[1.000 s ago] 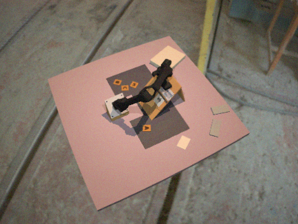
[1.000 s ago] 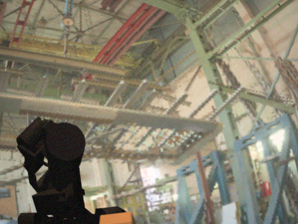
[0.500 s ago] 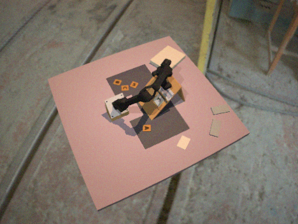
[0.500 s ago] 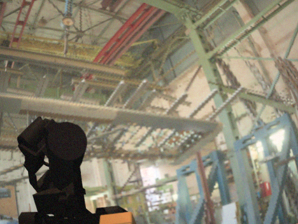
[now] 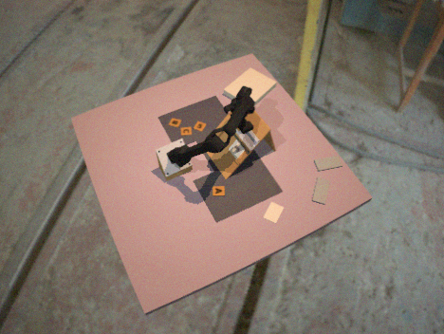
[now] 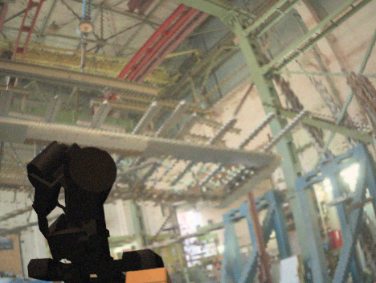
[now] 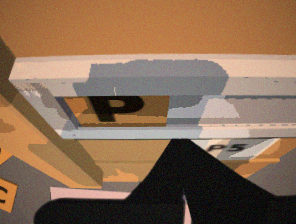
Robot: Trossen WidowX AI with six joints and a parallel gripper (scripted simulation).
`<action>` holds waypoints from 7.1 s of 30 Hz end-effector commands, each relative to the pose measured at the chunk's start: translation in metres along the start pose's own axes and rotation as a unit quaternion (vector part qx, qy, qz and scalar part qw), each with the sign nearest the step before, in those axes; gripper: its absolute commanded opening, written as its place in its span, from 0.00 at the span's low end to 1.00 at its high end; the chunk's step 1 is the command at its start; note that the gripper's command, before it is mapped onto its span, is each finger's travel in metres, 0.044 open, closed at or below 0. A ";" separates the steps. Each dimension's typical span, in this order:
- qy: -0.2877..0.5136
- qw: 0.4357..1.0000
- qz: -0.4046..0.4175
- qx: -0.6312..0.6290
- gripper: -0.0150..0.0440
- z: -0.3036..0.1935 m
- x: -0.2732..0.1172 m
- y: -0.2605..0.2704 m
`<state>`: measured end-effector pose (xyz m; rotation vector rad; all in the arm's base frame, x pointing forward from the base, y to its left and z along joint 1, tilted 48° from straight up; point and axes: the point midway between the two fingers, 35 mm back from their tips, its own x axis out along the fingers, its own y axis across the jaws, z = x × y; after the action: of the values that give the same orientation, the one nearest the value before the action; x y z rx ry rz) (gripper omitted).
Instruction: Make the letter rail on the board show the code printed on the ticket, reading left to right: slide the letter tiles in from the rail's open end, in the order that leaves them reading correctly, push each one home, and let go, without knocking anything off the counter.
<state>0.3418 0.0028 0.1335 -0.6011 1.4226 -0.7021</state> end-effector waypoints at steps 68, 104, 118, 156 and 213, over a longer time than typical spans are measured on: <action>-0.205 0.748 0.047 -0.630 0.83 -0.022 -0.101 0.042; 0.048 0.953 0.021 -0.297 0.83 -0.104 0.131 0.259; 0.048 0.953 0.020 -0.297 0.83 -0.107 0.165 0.259; 0.048 0.953 0.020 -0.297 0.83 -0.108 0.184 0.259; 0.048 0.953 0.020 -0.297 0.25 -0.107 0.173 0.259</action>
<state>0.2576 0.0483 -0.1832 -1.0164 1.7405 -0.2565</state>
